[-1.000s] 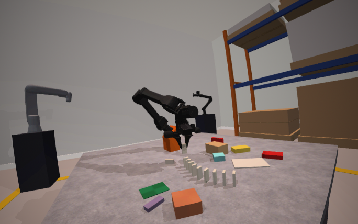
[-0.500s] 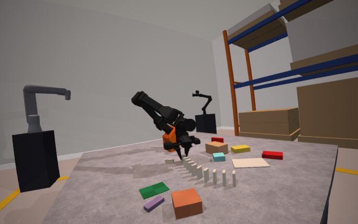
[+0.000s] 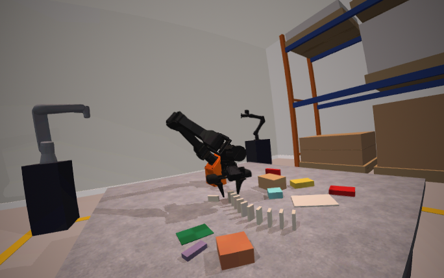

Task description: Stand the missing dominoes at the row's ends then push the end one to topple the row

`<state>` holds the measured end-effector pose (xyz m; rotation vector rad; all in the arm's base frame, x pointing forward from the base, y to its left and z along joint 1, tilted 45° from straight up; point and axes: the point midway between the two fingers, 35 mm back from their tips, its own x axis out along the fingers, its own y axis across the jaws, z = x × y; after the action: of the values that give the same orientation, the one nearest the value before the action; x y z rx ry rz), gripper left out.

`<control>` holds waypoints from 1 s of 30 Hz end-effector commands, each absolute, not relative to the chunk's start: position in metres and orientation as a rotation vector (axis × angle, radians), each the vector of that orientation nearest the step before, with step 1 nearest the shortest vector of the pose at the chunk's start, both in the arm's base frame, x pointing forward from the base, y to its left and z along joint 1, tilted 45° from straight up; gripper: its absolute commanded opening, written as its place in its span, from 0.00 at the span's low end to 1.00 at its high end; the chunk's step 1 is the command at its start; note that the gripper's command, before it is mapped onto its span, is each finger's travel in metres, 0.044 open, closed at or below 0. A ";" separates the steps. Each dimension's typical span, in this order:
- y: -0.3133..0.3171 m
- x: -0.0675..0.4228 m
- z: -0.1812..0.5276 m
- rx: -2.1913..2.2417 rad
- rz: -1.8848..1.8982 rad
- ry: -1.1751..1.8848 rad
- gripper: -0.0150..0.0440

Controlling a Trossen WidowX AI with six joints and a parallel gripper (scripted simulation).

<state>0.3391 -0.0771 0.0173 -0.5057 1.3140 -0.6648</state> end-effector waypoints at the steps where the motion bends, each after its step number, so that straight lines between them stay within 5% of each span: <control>1: -0.078 0.339 0.017 -0.513 -0.664 1.315 0.93; 3: -0.078 0.339 0.017 -0.513 -0.664 1.315 1.00; 15: 0.014 0.325 0.107 -0.502 -0.660 1.317 1.00; 30: -0.033 0.304 0.093 -0.937 -0.291 1.497 1.00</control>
<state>0.3156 -0.0118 0.0998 -0.7511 1.4256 -0.4461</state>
